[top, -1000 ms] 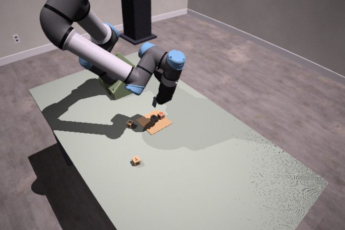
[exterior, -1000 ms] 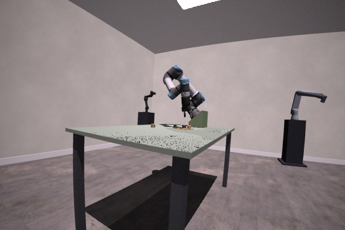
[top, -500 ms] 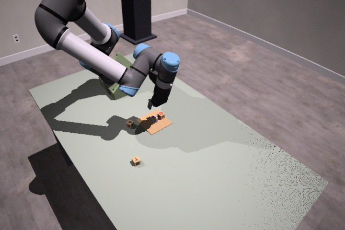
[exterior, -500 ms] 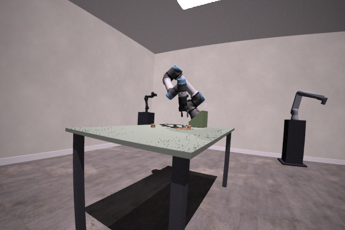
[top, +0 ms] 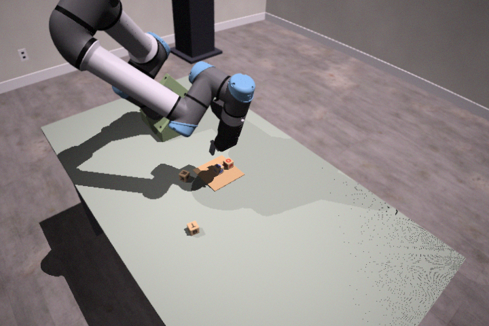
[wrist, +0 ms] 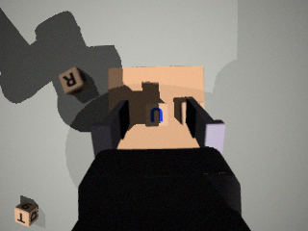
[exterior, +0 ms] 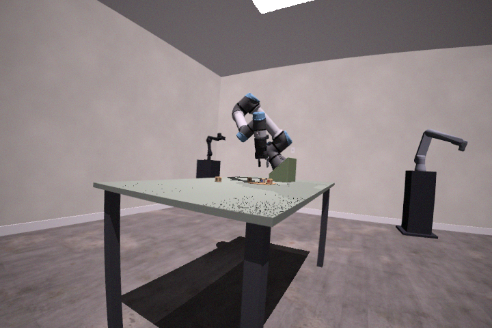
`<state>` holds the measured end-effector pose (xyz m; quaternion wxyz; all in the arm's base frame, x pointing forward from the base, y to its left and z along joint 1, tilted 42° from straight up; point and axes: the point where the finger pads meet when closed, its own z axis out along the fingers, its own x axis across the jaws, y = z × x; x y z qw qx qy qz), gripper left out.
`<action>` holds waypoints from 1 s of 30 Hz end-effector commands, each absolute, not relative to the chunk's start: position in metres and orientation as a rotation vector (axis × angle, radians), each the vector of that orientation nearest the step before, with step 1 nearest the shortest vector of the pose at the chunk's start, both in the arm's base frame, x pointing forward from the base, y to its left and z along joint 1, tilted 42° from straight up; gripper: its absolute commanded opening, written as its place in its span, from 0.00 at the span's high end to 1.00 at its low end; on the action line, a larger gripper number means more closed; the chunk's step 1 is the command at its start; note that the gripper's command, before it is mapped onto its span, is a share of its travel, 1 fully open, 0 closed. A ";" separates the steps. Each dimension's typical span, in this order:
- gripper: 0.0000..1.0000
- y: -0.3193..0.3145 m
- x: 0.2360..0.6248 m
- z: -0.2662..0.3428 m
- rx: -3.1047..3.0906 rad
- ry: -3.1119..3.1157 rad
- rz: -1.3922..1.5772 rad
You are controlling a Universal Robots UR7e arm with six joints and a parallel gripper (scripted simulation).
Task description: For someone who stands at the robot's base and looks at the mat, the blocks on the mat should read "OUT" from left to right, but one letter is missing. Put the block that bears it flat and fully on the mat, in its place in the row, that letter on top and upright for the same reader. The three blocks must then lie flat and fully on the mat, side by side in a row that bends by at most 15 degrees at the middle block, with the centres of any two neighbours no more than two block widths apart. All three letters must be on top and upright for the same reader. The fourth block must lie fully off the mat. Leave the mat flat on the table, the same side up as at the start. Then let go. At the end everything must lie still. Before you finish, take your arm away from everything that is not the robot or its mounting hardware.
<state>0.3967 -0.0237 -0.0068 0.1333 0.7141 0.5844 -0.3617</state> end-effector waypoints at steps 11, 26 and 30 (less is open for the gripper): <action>0.00 -0.023 0.397 -0.007 2.071 1.695 -1.047; 0.00 -0.043 0.388 0.012 2.071 1.697 -1.044; 0.00 -0.077 0.367 0.043 2.071 1.698 -1.043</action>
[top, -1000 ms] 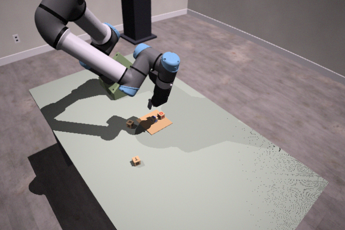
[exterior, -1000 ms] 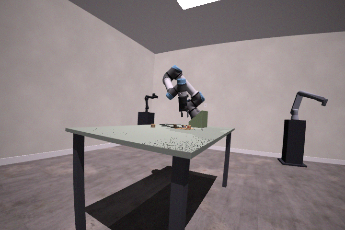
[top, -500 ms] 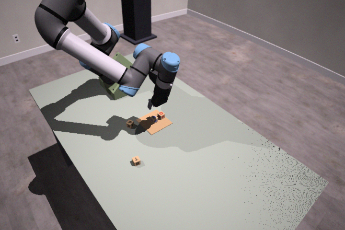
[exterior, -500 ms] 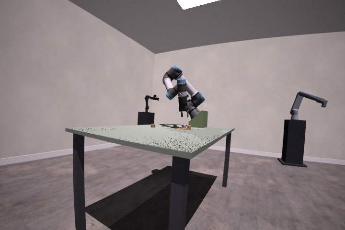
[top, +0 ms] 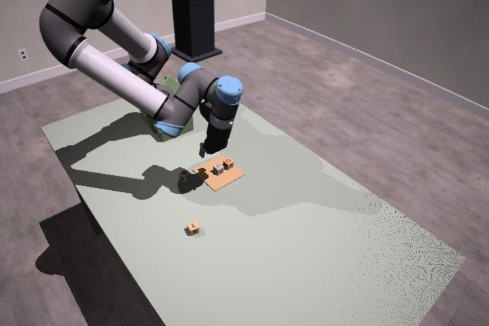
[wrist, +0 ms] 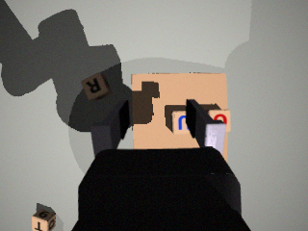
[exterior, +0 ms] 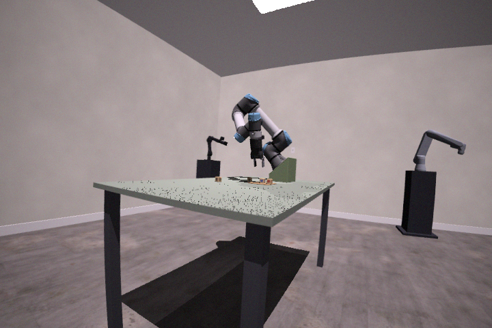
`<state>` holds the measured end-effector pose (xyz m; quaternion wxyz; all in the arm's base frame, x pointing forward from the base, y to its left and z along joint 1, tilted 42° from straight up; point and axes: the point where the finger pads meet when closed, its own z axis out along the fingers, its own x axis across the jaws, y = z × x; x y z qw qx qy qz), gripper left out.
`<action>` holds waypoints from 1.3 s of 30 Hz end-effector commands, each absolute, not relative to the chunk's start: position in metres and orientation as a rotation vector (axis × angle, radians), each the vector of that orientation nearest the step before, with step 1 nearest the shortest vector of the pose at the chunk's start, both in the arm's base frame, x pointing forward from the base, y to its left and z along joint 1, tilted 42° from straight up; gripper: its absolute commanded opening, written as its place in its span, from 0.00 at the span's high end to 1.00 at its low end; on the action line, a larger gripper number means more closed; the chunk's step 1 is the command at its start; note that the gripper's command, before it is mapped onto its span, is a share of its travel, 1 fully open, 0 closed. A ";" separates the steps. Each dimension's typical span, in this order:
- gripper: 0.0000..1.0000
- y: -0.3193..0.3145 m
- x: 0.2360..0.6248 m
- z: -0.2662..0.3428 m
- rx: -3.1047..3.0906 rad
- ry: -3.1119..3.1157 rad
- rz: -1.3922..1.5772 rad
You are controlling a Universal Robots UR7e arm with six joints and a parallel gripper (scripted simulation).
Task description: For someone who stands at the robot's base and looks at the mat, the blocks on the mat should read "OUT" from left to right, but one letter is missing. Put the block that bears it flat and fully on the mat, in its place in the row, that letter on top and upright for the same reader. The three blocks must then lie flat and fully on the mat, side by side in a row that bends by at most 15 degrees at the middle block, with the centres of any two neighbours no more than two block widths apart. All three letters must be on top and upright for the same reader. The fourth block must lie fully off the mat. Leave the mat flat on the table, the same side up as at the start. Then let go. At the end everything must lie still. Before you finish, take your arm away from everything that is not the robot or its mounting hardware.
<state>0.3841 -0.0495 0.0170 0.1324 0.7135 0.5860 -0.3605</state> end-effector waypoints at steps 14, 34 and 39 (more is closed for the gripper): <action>0.00 -0.108 0.341 0.072 2.070 1.694 -1.048; 0.00 -0.108 0.341 0.072 2.070 1.694 -1.048; 0.00 -0.108 0.341 0.072 2.070 1.694 -1.048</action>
